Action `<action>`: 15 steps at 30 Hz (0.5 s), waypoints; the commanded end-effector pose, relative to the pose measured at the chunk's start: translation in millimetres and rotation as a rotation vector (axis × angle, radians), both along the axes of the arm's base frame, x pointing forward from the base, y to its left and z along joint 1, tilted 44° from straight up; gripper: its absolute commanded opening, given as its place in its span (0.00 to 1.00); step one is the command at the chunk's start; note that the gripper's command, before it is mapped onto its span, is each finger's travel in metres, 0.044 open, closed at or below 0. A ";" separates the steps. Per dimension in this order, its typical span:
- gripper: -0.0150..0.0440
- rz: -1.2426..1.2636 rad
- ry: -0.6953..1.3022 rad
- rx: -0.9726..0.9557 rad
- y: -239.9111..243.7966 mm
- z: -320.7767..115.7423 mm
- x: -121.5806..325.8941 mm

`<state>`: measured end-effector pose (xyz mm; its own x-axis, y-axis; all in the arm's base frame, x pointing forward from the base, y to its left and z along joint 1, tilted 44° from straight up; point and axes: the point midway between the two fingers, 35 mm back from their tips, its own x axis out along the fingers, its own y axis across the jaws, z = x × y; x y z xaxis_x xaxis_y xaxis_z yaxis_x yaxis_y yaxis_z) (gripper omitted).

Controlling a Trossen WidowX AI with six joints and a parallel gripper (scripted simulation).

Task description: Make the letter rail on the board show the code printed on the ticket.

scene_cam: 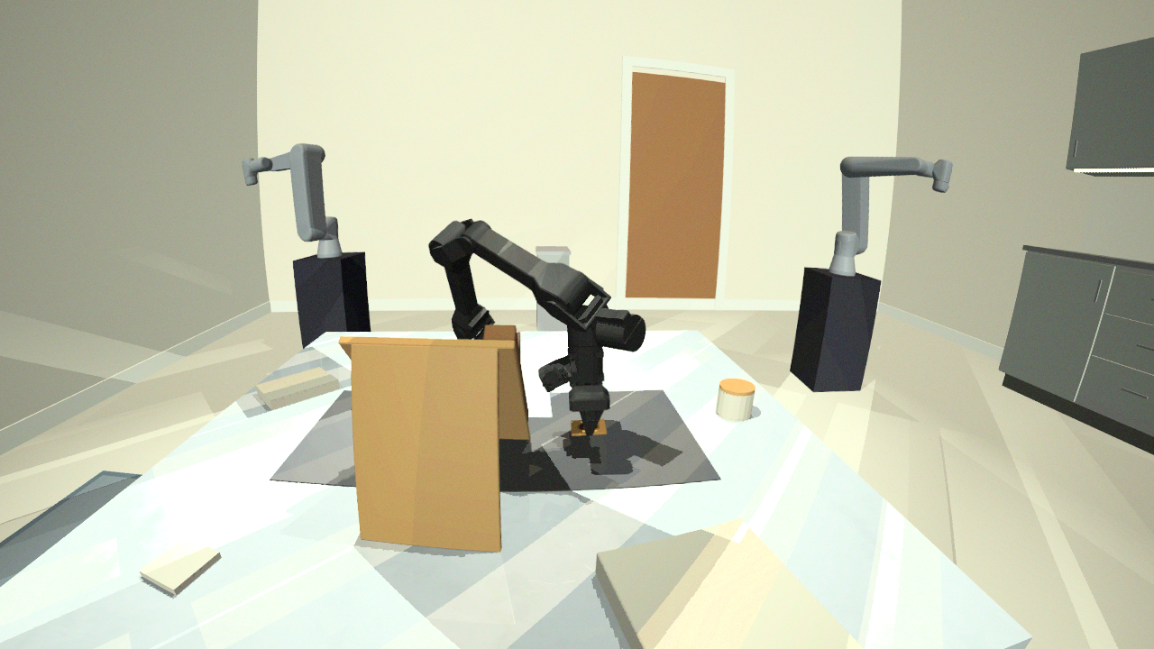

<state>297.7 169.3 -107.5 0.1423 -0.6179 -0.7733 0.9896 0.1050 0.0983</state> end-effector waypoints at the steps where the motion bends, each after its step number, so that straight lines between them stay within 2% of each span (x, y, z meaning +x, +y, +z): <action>1: 0.25 0.079 0.023 0.039 8.6 12.6 5.4; 15: 0.25 0.402 0.073 0.140 36.8 62.9 24.8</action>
<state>321.2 202.6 -52.4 0.2762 -0.4420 -0.8535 0.9031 0.4232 0.0731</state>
